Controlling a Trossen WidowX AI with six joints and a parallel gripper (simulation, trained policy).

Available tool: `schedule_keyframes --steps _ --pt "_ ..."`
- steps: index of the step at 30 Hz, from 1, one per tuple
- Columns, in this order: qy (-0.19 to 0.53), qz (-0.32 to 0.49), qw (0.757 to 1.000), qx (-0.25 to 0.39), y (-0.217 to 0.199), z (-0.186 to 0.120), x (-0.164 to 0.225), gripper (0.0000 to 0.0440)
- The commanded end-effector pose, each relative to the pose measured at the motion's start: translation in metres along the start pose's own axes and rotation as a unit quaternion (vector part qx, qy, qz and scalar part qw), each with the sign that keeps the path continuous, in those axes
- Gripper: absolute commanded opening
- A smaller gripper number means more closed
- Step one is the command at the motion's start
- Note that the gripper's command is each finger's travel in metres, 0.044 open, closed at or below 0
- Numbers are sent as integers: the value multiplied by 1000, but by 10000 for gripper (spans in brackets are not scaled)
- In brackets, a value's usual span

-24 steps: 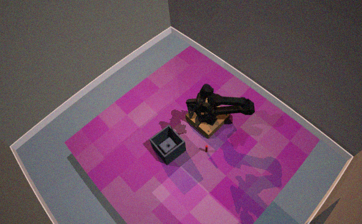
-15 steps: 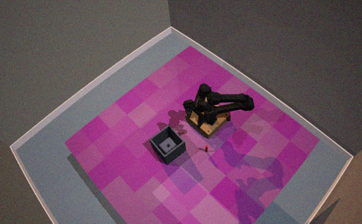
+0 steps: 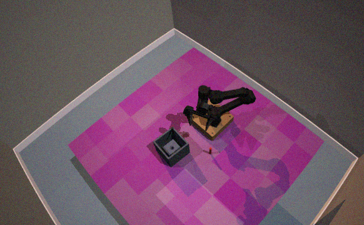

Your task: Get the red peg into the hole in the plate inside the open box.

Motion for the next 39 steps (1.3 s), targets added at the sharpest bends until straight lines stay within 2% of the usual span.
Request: schedule_keyframes --steps 1,10,19,29,39 --pt "5 47 999 -7 -1 4 -6 440" --pt "35 196 979 -35 0 17 -12 440" --pt "85 335 937 -57 4 31 -17 440" --pt "160 473 864 -65 13 46 -19 439" --pt "250 584 771 -46 25 60 -16 440"
Point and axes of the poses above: the point midway between the two fingers, 35 mm back from their tips, its own z axis out along the fingers, its own y axis across the jaws, x = y × z, the point moved 7 cm from there along -z, back along the fingers, and after that the axes turned 5 degrees about z, right-handed, at the moved point
